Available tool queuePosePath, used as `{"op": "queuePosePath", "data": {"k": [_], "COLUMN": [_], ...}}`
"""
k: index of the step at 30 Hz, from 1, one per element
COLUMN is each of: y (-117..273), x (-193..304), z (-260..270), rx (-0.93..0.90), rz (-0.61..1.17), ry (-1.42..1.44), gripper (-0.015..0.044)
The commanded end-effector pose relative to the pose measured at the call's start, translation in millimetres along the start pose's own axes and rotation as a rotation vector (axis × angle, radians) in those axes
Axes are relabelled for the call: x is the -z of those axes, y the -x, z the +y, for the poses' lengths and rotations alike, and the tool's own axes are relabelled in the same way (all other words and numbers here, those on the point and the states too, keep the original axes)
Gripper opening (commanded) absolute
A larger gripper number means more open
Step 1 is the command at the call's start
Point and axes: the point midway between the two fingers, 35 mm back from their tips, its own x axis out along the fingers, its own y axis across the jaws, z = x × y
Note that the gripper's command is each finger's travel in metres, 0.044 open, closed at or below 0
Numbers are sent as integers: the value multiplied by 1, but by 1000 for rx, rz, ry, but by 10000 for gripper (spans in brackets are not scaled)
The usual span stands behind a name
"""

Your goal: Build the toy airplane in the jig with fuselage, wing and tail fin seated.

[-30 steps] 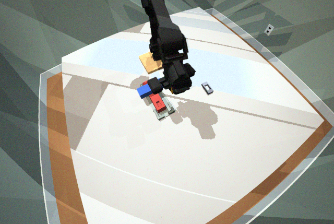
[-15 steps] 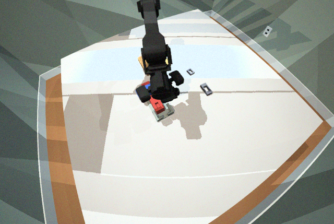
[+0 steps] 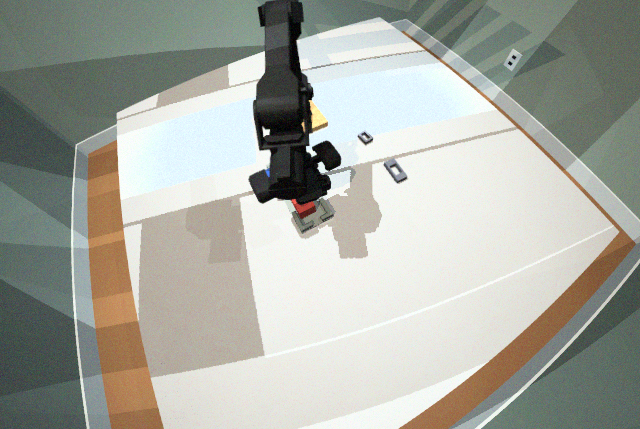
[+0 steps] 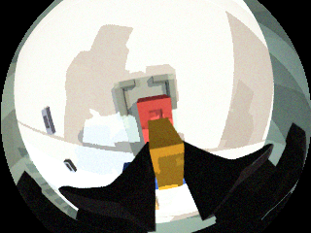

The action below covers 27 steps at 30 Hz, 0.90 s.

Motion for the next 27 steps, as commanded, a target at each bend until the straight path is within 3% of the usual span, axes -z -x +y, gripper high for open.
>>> {"op": "queuePosePath", "data": {"k": [1,27], "y": [0,-19], "x": [0,-2], "z": [-1,-2], "rx": [1,1], "rz": [-2,-2], "ry": [4,4], "gripper": [65,65]}}
